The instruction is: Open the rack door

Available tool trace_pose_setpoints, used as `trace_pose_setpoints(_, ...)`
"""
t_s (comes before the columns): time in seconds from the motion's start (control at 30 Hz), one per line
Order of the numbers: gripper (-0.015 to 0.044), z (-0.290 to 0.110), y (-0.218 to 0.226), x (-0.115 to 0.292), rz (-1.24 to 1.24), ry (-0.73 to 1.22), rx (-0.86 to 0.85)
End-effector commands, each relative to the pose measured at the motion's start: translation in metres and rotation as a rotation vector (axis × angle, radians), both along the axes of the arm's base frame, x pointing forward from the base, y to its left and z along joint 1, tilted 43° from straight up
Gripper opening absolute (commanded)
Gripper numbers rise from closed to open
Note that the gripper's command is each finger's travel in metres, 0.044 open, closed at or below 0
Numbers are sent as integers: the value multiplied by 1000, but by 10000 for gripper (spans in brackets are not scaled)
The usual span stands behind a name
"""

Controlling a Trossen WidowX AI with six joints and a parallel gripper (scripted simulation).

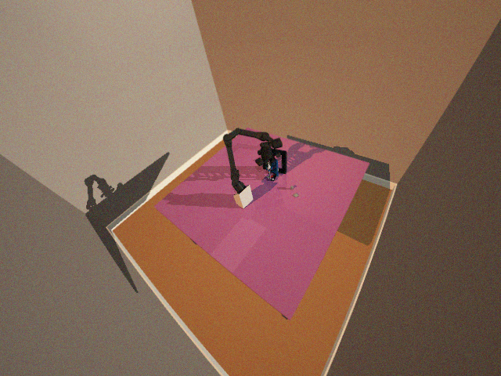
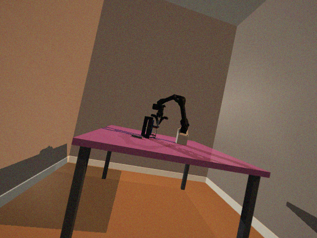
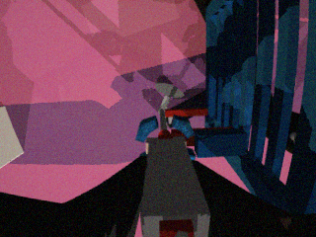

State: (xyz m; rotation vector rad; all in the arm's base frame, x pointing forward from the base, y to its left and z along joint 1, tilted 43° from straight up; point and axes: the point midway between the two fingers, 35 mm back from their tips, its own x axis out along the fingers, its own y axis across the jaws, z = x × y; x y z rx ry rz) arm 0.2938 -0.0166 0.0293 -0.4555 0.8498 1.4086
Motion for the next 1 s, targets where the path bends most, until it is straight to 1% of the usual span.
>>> trace_pose_setpoints(0.0,9,3,3,-6,-72,55,-4)
trace_pose_setpoints(0.47,9,18,18,-33,-268,233,-17)
trace_pose_setpoints(0.97,9,37,38,-53,-461,408,-30)
